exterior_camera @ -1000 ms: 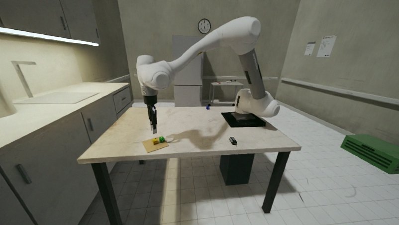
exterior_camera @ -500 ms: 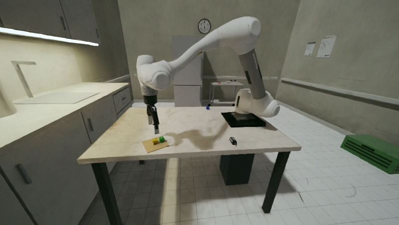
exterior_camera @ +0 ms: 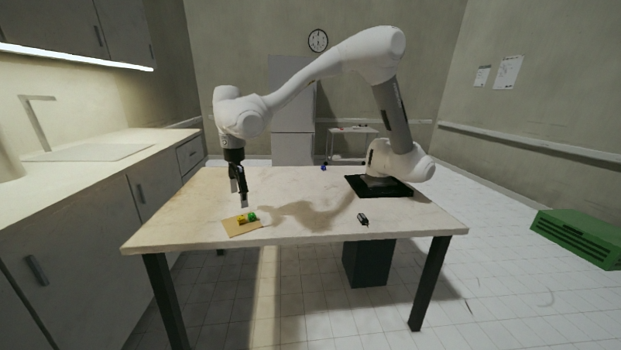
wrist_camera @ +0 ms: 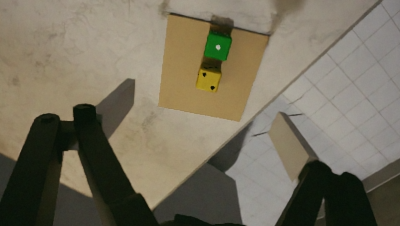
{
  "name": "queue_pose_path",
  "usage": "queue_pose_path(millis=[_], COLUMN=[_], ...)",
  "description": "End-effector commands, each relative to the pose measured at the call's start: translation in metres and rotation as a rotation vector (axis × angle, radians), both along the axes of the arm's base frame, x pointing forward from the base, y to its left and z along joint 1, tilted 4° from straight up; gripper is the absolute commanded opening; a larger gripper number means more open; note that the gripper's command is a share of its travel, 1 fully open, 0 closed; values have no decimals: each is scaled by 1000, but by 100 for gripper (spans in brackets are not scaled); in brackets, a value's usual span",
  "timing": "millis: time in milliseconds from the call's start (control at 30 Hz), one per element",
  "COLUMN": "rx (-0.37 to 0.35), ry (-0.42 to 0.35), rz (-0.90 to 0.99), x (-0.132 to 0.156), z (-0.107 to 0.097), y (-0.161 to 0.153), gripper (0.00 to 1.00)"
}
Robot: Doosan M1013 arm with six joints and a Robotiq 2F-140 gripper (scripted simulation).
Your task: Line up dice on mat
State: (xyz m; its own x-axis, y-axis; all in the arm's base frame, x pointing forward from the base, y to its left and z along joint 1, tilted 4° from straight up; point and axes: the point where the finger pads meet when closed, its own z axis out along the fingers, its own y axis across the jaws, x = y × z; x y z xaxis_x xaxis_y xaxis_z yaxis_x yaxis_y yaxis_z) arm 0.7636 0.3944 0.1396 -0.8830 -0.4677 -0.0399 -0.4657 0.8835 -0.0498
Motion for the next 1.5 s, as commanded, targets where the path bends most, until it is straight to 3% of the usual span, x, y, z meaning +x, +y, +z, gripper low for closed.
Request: queue_pose_path(millis=[0, 100, 233, 467, 500, 567, 667, 767, 933, 1000, 1133, 1233, 1300, 1467], rx=[0, 0, -5, -17, -17, -22, -22, -30, -35, -41, -47, -48, -54, -62], ry=[-1, 0, 3, 13, 13, 16, 16, 22, 25, 28, 31, 31, 34, 36], rz=[20, 32, 108, 355, 355, 452, 452, 616, 737, 853, 992, 1001, 1140, 1282], x=[1, 2, 4, 3, 3, -1, -1, -12, -24, -38, -57, -58, -81, -106], z=[2, 3, 5, 14, 14, 16, 16, 20, 22, 24, 26, 26, 26, 27], y=[-8, -13, -43, -140, -140, -177, -177, -237, -280, -320, -365, -367, -410, -450], gripper=[100, 100, 100, 100, 100, 100, 100, 100, 100, 100, 100, 100, 100, 100])
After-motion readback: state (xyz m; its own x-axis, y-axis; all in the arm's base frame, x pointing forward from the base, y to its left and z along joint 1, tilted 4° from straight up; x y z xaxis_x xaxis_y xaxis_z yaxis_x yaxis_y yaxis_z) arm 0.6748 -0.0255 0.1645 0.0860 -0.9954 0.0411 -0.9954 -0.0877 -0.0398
